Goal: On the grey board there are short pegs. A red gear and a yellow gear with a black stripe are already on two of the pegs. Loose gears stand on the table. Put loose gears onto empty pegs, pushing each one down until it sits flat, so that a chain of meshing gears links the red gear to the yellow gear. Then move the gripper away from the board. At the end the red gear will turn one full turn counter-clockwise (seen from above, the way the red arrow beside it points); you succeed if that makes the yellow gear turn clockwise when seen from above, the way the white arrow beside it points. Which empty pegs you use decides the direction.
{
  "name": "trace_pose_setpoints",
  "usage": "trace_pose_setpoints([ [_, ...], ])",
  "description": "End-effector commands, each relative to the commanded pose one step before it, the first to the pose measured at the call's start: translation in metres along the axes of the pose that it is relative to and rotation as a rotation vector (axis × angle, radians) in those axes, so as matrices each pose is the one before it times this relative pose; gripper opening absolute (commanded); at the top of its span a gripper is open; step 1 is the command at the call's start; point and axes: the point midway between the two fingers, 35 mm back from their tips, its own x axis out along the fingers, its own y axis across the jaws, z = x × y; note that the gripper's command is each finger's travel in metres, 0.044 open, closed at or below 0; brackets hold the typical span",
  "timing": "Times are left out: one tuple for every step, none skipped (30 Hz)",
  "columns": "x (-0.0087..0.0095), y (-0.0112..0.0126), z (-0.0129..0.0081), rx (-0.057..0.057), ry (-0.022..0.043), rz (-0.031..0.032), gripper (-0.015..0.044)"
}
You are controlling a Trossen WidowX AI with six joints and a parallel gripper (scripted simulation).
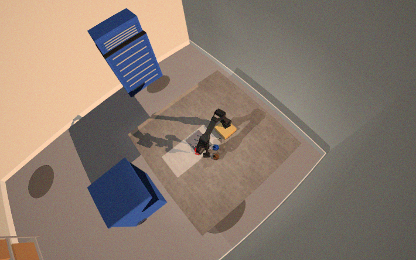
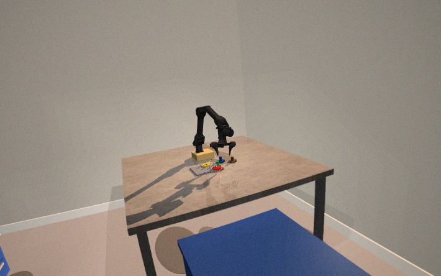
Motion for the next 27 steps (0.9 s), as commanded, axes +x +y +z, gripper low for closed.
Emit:
trace_pose_setpoints([
  [-0.00111,0.03670,-0.06006,-0.9934,0.00200,0.01253,0.0440],
  [-0.00001,0.00416,0.00020,-0.0524,0.00009,0.00039,0.0440],
  [-0.00001,0.00417,0.00037,-0.0525,0.00008,0.00039,0.0440],
  [-0.00001,0.00420,0.00054,-0.0530,0.00007,0.00040,0.0440],
  [0.00000,0.00423,0.00071,-0.0535,0.00006,0.00041,0.0440],
  [0.00000,0.00257,0.00055,-0.0327,0.00003,0.00025,0.0440],
  [0.00000,0.00060,0.00015,-0.0077,0.00001,0.00006,0.0440],
  [0.00002,0.00023,-0.00082,0.0000,0.00008,0.00002,0.0440],
  [0.00002,0.00023,-0.00083,0.0000,0.00008,0.00002,0.0440],
  [0.00000,0.00000,0.00000,0.0000,0.00000,0.00000,0.0440],
  [0.00000,0.00000,0.00000,0.0000,0.00000,0.00000,0.0440],
  [0.00000,0.00000,0.00000,0.0000,0.00000,0.00000,0.0440],
  [0.00000,0.00000,0.00000,0.0000,0.00000,0.00000,0.0440],
  [0.00000,0.00000,0.00000,0.0000,0.00000,0.00000,0.0440],
  [0.00000,0.00000,0.00000,0.0000,0.00000,0.00000,0.0440],
  [0.00001,0.00011,-0.00037,0.0000,0.00003,0.00001,0.0440],
  [0.00000,0.00000,0.00000,0.0000,0.00000,0.00000,0.0440],
  [0.00000,0.00000,0.00000,0.0000,0.00000,0.00000,0.0440],
  [0.00000,0.00000,0.00000,0.0000,0.00000,0.00000,0.0440],
  [0.00000,0.00000,0.00000,0.0000,0.00000,0.00000,0.0440],
  [0.00000,0.00000,0.00000,0.0000,0.00000,0.00000,0.0440],
  [0.00000,0.00000,0.00000,0.0000,0.00000,0.00000,0.0440],
  [0.00000,0.00000,0.00000,0.0000,0.00000,0.00000,0.0440],
  [0.00000,0.00000,0.00000,0.0000,0.00000,0.00000,0.0440],
  [0.00000,0.00000,0.00000,0.0000,0.00000,0.00000,0.0440],
  [0.00000,0.00000,0.00000,0.0000,0.00000,0.00000,0.0440],
  [0.00179,0.00000,0.00001,0.0000,0.00000,0.00000,0.0440],
])
